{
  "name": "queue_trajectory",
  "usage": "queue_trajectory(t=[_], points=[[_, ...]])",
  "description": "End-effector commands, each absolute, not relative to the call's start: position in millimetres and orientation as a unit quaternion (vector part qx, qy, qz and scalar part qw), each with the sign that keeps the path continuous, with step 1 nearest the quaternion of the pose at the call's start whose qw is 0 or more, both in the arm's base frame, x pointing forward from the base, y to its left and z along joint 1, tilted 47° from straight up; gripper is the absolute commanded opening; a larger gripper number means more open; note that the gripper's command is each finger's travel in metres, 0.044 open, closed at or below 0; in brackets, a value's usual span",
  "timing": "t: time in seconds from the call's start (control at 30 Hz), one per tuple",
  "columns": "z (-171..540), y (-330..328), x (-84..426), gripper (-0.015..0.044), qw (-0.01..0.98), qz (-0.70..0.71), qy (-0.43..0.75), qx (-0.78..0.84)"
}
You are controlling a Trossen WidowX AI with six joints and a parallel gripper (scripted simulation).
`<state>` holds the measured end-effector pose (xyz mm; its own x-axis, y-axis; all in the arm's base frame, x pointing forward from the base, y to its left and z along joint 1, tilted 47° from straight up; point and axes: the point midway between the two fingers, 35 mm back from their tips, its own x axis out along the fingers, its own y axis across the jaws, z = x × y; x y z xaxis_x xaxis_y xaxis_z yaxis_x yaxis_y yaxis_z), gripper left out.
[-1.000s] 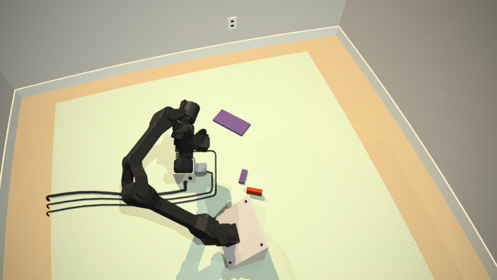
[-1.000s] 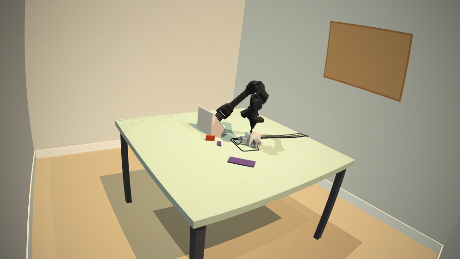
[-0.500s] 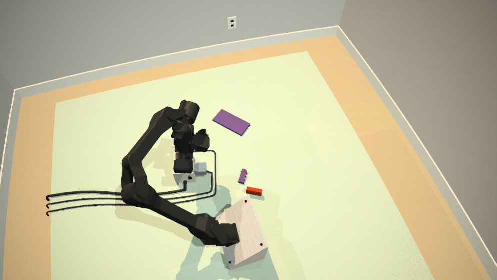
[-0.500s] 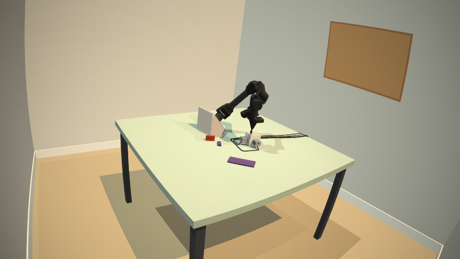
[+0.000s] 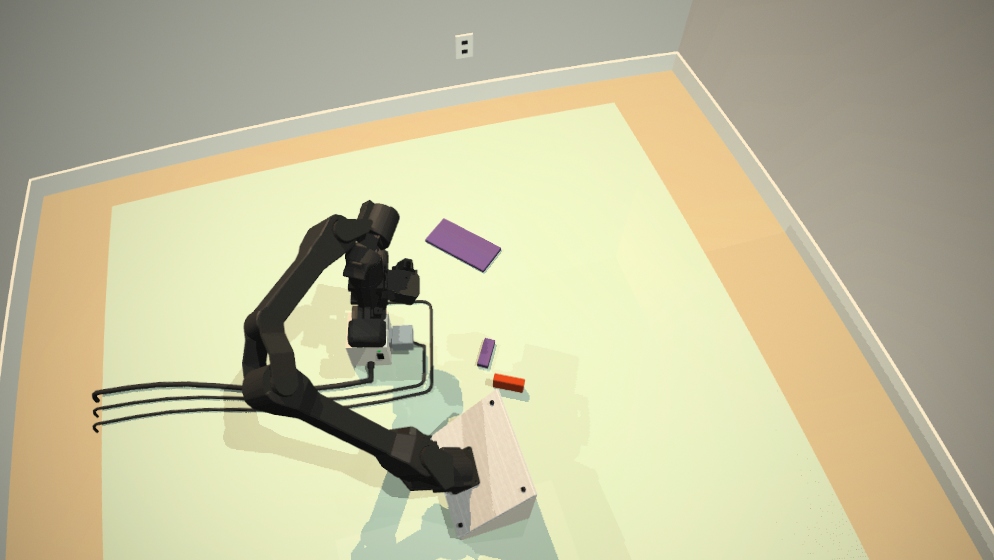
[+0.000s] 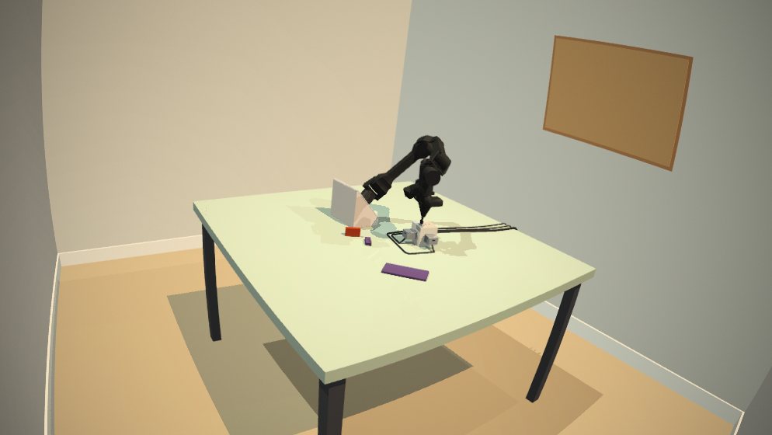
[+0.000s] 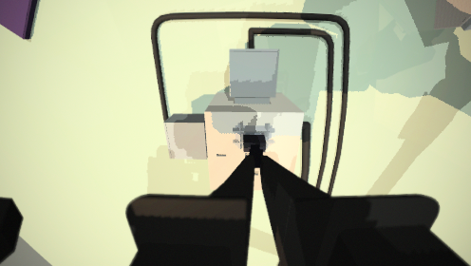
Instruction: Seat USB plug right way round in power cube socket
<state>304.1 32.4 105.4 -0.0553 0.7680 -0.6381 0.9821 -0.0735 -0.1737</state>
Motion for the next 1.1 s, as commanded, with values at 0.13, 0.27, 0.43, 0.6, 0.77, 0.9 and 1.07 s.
queue_trajectory(t=[0.13, 0.27, 0.43, 0.6, 0.77, 0.9, 1.07], points=[[104.7, 34.2, 304.0, 0.0000, 0.173, -0.307, 0.658, 0.665], [104.4, 34.6, 303.9, 0.0000, 0.173, -0.307, 0.658, 0.665], [104.0, 35.0, 303.9, 0.0000, 0.173, -0.307, 0.658, 0.665], [103.5, 35.5, 303.9, 0.0000, 0.173, -0.307, 0.658, 0.665], [103.1, 35.9, 303.8, 0.0000, 0.173, -0.307, 0.658, 0.665], [102.8, 36.2, 303.8, 0.0000, 0.173, -0.307, 0.658, 0.665], [102.4, 36.7, 303.7, 0.0000, 0.173, -0.307, 0.658, 0.665]])
